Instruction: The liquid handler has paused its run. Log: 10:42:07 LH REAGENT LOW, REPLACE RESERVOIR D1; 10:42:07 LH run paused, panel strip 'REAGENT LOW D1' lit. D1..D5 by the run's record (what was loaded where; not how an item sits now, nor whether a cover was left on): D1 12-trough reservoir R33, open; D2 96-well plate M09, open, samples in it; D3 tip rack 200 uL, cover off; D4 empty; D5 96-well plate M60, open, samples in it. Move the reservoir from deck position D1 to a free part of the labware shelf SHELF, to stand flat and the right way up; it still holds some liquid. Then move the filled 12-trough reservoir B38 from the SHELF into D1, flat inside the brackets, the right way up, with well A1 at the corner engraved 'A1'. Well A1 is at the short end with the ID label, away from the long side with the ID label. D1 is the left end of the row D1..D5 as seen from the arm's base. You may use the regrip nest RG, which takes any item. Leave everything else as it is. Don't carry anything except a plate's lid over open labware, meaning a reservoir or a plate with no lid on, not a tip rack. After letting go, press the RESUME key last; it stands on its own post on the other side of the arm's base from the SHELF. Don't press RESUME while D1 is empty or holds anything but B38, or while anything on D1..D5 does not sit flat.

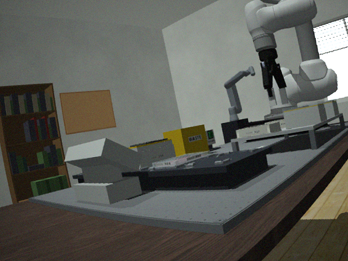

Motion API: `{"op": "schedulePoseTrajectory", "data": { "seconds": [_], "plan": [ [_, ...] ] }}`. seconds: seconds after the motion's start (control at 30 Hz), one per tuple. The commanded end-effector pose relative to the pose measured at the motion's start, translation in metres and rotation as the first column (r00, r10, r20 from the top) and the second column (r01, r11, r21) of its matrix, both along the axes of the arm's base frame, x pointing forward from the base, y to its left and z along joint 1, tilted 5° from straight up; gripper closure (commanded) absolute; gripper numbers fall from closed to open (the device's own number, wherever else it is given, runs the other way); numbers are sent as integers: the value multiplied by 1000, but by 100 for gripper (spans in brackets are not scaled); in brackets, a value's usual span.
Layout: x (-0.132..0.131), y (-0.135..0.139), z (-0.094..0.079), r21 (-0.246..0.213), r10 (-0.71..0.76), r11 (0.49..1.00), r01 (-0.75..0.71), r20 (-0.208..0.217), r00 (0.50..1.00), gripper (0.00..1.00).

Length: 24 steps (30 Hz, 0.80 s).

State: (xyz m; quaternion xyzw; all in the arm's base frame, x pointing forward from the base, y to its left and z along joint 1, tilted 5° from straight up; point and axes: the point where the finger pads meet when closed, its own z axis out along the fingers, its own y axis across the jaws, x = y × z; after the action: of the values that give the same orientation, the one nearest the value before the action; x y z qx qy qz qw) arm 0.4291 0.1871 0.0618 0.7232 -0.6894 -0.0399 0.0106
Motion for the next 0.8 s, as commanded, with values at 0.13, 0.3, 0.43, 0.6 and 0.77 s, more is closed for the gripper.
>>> {"op": "schedulePoseTrajectory", "data": {
  "seconds": [0.13,0.3,0.43,0.6,0.77],
  "plan": [
    [-1,0,-11,0,0,1000,0,0,1000,23],
    [-1,1,-20,0,0,1000,0,0,1000,23],
    [-2,1,-25,0,0,1000,0,0,1000,23],
    [-2,1,-31,0,0,1000,0,0,1000,23],
    [-3,2,-40,0,0,1000,0,0,1000,23]
  ]
}}
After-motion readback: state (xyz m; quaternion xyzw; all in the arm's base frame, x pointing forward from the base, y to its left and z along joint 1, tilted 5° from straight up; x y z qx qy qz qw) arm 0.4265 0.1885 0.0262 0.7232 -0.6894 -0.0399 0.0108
